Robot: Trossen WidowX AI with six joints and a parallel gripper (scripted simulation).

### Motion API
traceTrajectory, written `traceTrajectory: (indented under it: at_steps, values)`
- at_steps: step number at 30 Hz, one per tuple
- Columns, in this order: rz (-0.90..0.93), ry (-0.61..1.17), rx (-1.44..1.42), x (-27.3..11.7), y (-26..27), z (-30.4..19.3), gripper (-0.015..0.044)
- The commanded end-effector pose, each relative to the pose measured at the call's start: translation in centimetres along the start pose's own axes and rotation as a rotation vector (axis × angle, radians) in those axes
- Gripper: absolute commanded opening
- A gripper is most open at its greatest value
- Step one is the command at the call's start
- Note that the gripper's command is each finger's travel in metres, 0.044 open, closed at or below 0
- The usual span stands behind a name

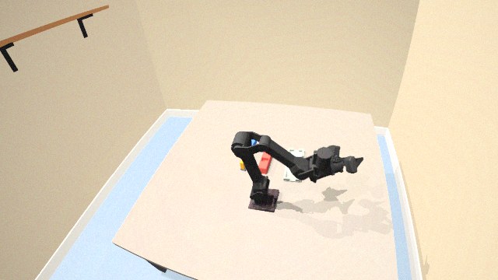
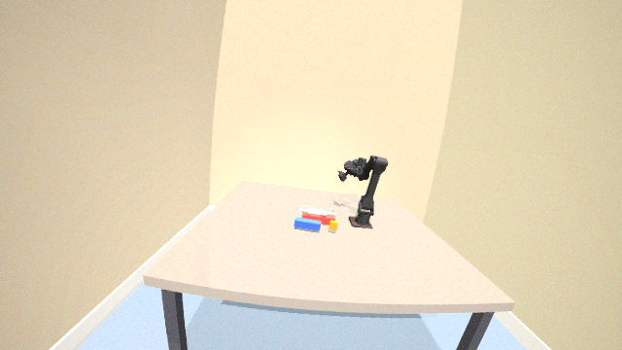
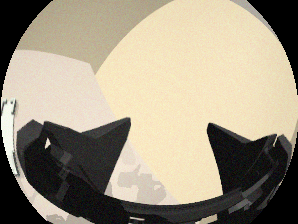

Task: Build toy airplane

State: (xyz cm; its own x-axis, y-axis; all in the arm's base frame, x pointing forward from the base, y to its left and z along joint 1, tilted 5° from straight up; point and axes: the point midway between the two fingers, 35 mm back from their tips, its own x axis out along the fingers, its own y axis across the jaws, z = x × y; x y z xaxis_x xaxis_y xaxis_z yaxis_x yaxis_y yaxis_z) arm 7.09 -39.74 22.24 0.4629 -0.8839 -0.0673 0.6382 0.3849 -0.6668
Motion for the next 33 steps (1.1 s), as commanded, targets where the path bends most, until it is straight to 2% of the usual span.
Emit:
traceTrajectory:
  at_steps: [1,4,9,16,21,25,33]
  values:
    - [0.0,0.0,0.0,0.0,0.0,0.0,0.0426]
    - [0.077,0.004,0.059,1.1,2.1,1.1,0.044]
    - [0.34,0.058,0.221,3.0,9.8,5.1,0.044]
    - [0.684,0.223,0.336,1.1,20.8,10.8,0.044]
    - [0.897,0.385,0.331,-3.5,27.4,14.1,0.044]
    - [1.047,0.553,0.262,-8.7,31.5,15.7,0.044]
    - [1.212,0.885,-0.031,-21.0,34.5,17.0,0.044]
